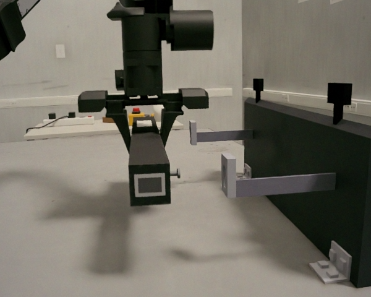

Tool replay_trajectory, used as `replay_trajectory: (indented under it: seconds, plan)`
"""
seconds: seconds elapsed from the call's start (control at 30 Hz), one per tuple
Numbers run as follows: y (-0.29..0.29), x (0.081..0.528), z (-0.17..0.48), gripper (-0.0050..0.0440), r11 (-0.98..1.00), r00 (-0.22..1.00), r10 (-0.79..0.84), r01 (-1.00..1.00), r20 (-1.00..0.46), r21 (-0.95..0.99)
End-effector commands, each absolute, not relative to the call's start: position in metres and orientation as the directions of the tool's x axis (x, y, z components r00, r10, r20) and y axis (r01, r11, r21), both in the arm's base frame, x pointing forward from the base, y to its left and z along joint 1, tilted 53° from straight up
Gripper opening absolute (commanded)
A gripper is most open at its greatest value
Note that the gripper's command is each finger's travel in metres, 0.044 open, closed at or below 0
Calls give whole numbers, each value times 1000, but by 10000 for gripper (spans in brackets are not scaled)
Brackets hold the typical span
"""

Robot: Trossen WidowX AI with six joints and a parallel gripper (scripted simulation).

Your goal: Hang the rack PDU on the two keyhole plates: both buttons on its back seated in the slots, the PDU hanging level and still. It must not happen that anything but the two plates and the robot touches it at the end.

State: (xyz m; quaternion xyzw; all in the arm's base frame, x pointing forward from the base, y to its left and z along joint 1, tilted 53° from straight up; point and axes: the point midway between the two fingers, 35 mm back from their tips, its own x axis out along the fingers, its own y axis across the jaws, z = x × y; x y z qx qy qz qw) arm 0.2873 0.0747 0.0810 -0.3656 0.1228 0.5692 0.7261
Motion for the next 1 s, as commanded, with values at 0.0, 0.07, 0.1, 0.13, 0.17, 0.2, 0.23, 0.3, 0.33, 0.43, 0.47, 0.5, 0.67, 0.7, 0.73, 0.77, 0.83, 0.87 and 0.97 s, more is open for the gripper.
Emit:
replay_trajectory:
  seconds: [0.0, 0.07, 0.1, 0.13, 0.17, 0.2, 0.23, 0.3, 0.33, 0.43, 0.47, 0.5, 0.67, 0.7, 0.73, 0.77, 0.83, 0.87, 0.97]
  plan:
    - [74, 298, 83, -50, 105, 346, 725, -910, -595, -401]
    - [73, 299, 83, -50, 109, 348, 724, -910, -595, -400]
    - [72, 299, 84, -50, 109, 348, 724, -910, -595, -400]
    - [72, 300, 84, -50, 109, 348, 724, -910, -595, -400]
    - [72, 301, 84, -50, 109, 348, 724, -910, -595, -400]
    - [72, 302, 85, -50, 109, 347, 725, -911, -595, -399]
    - [72, 303, 86, -50, 109, 347, 725, -911, -595, -398]
    - [72, 306, 87, -50, 109, 346, 725, -911, -595, -397]
    - [72, 308, 88, -50, 109, 346, 725, -911, -595, -397]
    - [71, 312, 90, -50, 108, 346, 725, -911, -595, -398]
    - [71, 314, 91, -50, 108, 346, 725, -911, -595, -399]
    - [71, 315, 91, -50, 108, 346, 725, -911, -595, -399]
    - [70, 320, 93, -50, 108, 347, 725, -910, -595, -399]
    - [70, 321, 94, -50, 108, 347, 725, -911, -595, -399]
    - [70, 323, 95, -50, 108, 347, 725, -911, -595, -399]
    - [70, 324, 95, -50, 108, 347, 725, -910, -595, -399]
    - [69, 327, 97, -50, 108, 347, 725, -910, -595, -400]
    - [69, 329, 97, -50, 108, 347, 725, -910, -595, -400]
    - [69, 333, 99, -50, 108, 347, 725, -910, -595, -400]
